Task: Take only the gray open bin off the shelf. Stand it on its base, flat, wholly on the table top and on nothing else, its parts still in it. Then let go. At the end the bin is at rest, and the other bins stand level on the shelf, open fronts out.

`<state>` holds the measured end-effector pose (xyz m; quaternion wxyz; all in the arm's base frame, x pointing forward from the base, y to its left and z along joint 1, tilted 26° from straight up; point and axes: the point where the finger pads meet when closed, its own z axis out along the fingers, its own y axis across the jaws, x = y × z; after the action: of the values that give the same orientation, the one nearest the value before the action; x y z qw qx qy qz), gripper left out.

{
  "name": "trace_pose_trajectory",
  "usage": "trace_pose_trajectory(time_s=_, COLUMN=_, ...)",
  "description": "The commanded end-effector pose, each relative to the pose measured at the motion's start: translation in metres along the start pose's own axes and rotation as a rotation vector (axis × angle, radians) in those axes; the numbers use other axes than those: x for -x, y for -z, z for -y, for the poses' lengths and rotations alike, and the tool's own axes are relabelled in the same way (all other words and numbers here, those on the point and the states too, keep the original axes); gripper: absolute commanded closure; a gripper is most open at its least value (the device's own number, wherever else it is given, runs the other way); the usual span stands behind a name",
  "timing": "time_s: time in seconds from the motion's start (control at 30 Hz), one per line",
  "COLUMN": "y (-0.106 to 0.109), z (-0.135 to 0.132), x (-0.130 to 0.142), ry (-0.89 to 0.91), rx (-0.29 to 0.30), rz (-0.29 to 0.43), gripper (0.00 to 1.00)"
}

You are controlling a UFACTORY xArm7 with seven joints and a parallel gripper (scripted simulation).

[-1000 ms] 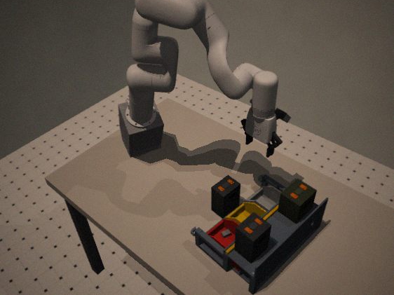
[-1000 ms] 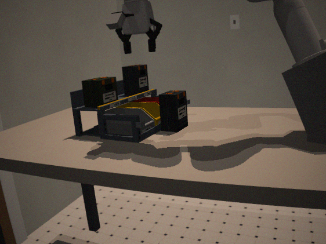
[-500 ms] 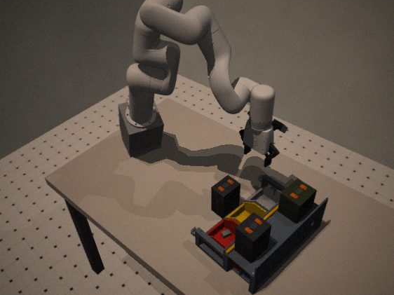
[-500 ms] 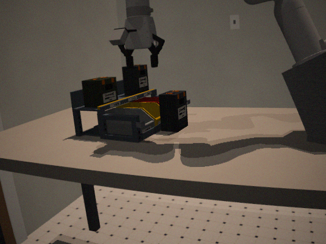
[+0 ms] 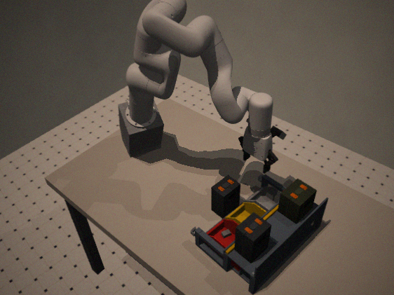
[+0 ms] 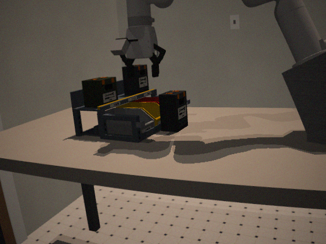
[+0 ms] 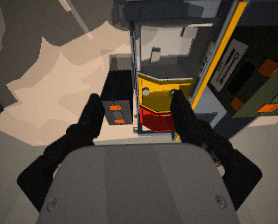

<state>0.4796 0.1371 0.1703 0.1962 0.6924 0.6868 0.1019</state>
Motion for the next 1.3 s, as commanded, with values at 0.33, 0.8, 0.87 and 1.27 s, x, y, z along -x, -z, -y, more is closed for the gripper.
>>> trace_pose_trajectory(time_s=0.33, y=-0.004, z=-0.005, x=-0.002, ry=0.001, rx=0.0, rz=0.013, gripper=0.0)
trace_pose_trajectory(time_s=0.8, y=-0.001, z=-0.005, x=-0.003, ry=0.0, rx=-0.003, rz=0.016, gripper=0.0)
trace_pose_trajectory(time_s=0.87, y=0.001, z=-0.005, x=-0.003, ry=0.0, rx=-0.003, rz=0.016, gripper=0.0)
trace_pose_trajectory(time_s=1.27, y=0.004, z=-0.005, x=-0.003, ry=0.0, rx=-0.003, rz=0.016, gripper=0.0)
